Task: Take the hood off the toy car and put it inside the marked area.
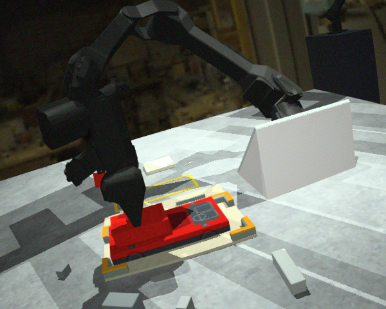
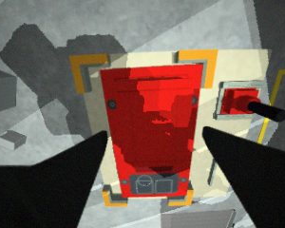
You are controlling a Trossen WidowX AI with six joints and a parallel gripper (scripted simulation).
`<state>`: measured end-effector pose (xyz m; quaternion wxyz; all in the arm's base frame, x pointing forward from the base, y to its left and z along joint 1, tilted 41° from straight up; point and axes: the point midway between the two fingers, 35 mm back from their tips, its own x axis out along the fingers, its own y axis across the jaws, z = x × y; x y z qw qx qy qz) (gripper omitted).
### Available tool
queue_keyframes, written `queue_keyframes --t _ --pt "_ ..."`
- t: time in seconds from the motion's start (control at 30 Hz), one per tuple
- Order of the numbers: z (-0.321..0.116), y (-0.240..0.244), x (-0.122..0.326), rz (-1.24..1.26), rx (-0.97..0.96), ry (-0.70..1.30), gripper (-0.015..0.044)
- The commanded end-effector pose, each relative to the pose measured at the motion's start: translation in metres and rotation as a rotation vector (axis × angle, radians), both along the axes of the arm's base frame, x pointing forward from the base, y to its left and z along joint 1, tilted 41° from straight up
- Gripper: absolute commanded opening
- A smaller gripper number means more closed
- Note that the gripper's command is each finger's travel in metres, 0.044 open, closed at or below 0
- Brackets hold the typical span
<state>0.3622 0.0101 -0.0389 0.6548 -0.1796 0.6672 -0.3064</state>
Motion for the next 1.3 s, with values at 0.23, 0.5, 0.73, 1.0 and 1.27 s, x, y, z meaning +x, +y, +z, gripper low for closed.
queue_keyframes --t 0.23,0.5,0.73,1.0,1.27 --pt "-0.004 -0.004 -0.002 0.006 -0.004 0.007 0.0440" --pt "-0.007 -0.006 -0.002 0.006 -0.004 0.007 0.0440" --pt "-0.010 -0.009 -0.003 0.006 -0.004 0.007 0.0440" --pt "-0.013 -0.011 -0.003 0.006 -0.005 0.007 0.0440" --pt "-0.016 -0.014 -0.003 0.006 -0.005 0.007 0.0440"
